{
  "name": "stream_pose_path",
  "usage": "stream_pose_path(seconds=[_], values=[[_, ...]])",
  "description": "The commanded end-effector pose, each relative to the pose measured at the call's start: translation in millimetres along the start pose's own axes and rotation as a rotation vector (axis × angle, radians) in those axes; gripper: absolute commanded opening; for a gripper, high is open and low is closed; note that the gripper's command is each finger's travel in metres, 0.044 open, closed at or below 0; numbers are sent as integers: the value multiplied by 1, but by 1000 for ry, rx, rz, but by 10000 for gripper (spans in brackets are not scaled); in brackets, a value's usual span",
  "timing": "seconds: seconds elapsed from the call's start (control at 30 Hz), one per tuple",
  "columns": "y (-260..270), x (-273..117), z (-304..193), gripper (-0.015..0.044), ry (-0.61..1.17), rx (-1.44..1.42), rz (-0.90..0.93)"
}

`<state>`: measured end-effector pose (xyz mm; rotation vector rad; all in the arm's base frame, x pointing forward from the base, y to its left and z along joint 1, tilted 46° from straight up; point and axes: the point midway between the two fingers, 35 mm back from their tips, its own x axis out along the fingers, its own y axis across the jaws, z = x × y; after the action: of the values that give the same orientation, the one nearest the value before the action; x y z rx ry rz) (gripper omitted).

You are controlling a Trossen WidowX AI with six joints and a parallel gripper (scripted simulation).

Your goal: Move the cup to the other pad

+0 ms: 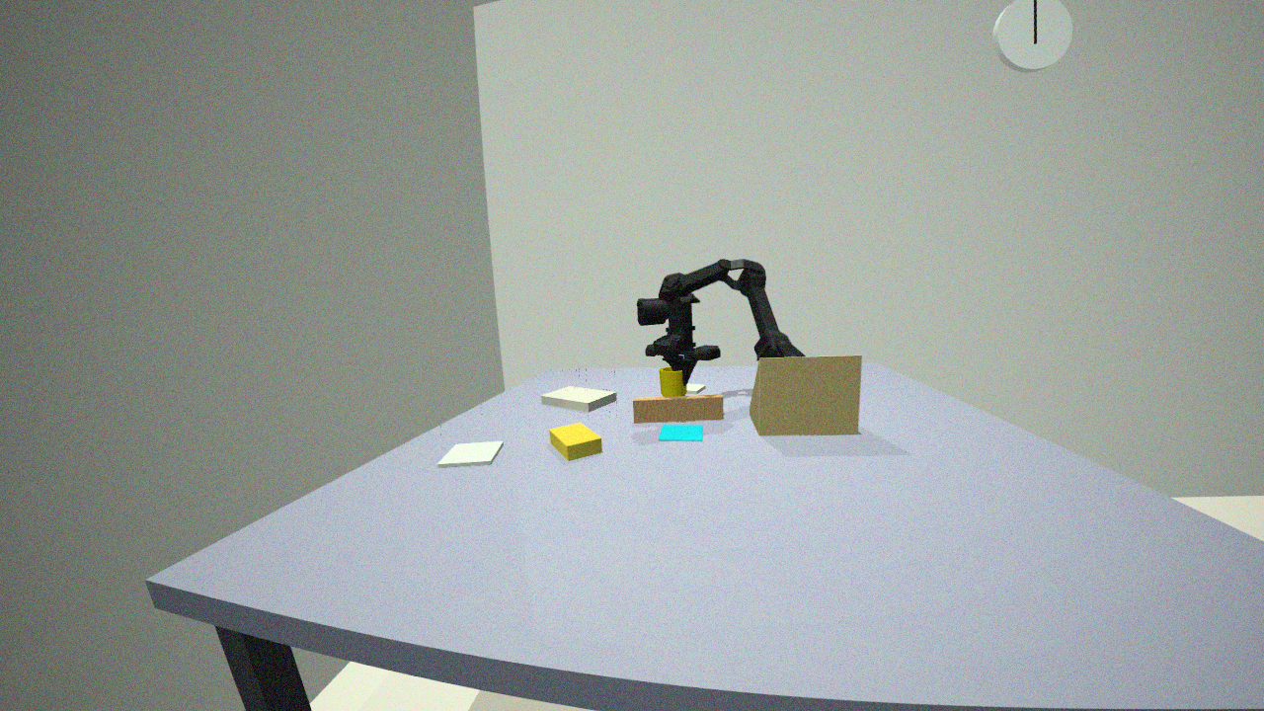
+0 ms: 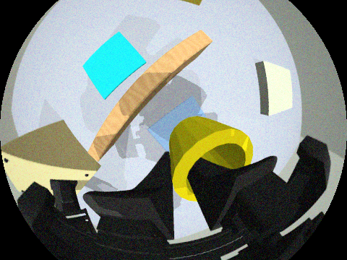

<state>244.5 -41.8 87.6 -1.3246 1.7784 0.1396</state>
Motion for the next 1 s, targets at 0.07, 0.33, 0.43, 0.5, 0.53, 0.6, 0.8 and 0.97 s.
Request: stream_pose_path(seconds=[0.07, 0.33, 0.43, 0.5, 0.53, 0.6, 0.8, 0.97], values=[[0, -19, 2, 0, -4, 3, 2], [-1, -41, 2, 0, -1, 2, 0], [-1, -48, 1, 0, 1, 2, -1], [-1, -48, 1, 0, 1, 2, -1], [-1, -48, 1, 0, 1, 2, -1], [-1, -45, 1, 0, 2, -2, -6], [-1, -45, 1, 0, 2, -2, -6], [-1, -45, 1, 0, 2, -2, -6]])
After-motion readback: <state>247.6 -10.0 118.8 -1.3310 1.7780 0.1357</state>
